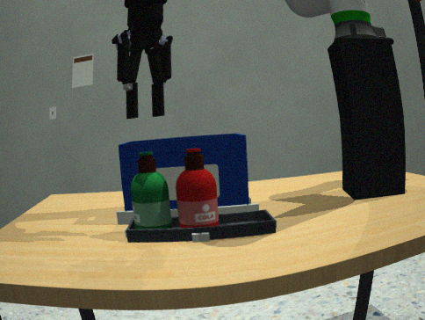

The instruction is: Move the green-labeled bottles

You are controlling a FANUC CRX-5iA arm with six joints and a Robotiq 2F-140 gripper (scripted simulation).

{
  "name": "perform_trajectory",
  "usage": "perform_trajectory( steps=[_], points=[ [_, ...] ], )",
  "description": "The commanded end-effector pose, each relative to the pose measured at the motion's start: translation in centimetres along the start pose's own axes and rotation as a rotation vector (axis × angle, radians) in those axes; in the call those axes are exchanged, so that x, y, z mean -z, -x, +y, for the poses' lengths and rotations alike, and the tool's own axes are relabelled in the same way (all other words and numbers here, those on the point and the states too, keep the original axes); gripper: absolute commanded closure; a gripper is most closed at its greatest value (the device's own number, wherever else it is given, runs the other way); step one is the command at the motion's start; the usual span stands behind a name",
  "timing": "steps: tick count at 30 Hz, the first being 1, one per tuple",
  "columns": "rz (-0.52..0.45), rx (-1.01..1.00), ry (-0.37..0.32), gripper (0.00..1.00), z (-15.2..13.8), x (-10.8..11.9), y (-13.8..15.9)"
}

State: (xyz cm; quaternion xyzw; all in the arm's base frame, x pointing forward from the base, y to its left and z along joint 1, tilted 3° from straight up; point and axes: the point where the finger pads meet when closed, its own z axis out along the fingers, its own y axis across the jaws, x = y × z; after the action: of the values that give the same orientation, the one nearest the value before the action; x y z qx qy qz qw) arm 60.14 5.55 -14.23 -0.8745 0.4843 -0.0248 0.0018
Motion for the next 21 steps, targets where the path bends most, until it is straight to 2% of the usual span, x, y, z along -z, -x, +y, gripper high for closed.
perform_trajectory(
  steps=[1,21],
  points=[
    [0.001,0.0,-0.002,0.56,-0.1,0.0,0.0],
    [0.001,0.0,-0.002,0.56,-0.2,-1.8,-0.1]
  ],
)
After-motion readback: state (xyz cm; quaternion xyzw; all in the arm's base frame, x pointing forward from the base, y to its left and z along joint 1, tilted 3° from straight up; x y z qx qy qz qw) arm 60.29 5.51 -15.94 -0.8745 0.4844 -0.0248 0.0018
